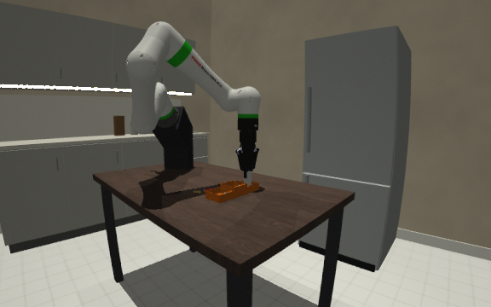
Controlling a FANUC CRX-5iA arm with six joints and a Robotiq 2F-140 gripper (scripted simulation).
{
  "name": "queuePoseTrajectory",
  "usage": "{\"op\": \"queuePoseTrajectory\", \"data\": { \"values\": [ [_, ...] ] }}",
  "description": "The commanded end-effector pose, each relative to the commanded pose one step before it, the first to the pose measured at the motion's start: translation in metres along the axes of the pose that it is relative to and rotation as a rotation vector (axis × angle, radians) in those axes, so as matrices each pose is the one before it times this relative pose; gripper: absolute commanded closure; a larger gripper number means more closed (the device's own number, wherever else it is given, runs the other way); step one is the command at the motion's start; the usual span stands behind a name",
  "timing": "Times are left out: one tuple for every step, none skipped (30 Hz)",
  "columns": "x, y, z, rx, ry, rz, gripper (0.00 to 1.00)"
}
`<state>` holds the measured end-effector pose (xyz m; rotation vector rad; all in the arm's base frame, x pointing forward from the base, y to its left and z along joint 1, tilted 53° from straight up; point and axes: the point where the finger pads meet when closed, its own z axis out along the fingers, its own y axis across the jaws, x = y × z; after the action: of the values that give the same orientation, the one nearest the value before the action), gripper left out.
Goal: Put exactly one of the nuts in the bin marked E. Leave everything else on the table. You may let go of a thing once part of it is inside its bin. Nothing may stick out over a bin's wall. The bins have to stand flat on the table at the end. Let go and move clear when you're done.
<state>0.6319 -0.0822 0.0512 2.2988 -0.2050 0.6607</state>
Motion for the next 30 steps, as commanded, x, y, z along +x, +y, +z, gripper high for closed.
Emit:
{"op": "queuePoseTrajectory", "data": {
  "values": [
    [0.00009,-0.00017,-0.00217,0.00025,0.00015,-0.00002,0.95],
    [0.0,0.0,-0.00133,0.0,0.0,0.0,0.95],
    [0.0,0.0,-0.00133,0.0,0.0,0.0,0.95],
    [0.0,0.0,-0.00133,0.0,0.0,0.0,0.95],
    [0.0,0.0,-0.00133,0.0,0.0,0.0,0.95],
    [0.0,0.0,-0.00133,0.0,0.0,0.0,0.95],
    [0.0,0.0,-0.00133,0.0,0.0,0.0,0.95],
    [0.0,0.0,-0.00133,0.0,0.0,0.0,0.95],
    [0.0,0.0,-0.00133,0.0,0.0,0.0,0.95],
    [0.0,0.0,-0.00133,0.0,0.0,0.0,0.95],
    [0.0,0.0,-0.00133,0.0,0.0,0.0,0.95],
    [0.0,0.0,-0.00133,0.0,0.0,0.0,0.95],
    [0.0,0.0,-0.00133,0.0,0.0,0.0,0.95],
    [0.0,0.0,-0.00133,0.0,0.0,0.0,0.95],
    [0.0,0.0,-0.00133,0.0,0.0,0.0,0.95],
    [0.0,0.0,-0.00133,0.0,0.0,0.0,0.95],
    [0.0,0.0,0.0,0.0,0.0,0.0,0.95],
    [0.0,0.0,0.0,0.0,0.0,0.0,0.95],
    [0.0,0.0,-0.004,0.0,0.0,0.0,0.95],
    [0.0,0.0,-0.004,0.0,0.0,0.0,0.95],
    [0.0,0.0,-0.004,0.0,0.0,0.0,0.95],
    [0.0,0.0,-0.004,0.0,0.0,0.0,0.95],
    [0.0,0.0,-0.004,0.0,0.0,0.0,0.95],
    [0.0,0.0,-0.004,0.0,0.0,0.0,0.95],
    [0.0,0.0,-0.004,0.0,0.0,0.0,0.95],
    [0.0,0.0,-0.0034,0.0,0.0,0.0,0.95],
    [0.0,0.0,0.0,0.0,0.0,0.0,0.95],
    [0.0,0.0,0.0,0.0,0.0,0.0,0.95],
    [0.0,0.0,0.0,0.0,0.0,0.0,0.95],
    [0.0,0.0,0.0,0.0,0.0,0.0,0.95]
  ]
}}
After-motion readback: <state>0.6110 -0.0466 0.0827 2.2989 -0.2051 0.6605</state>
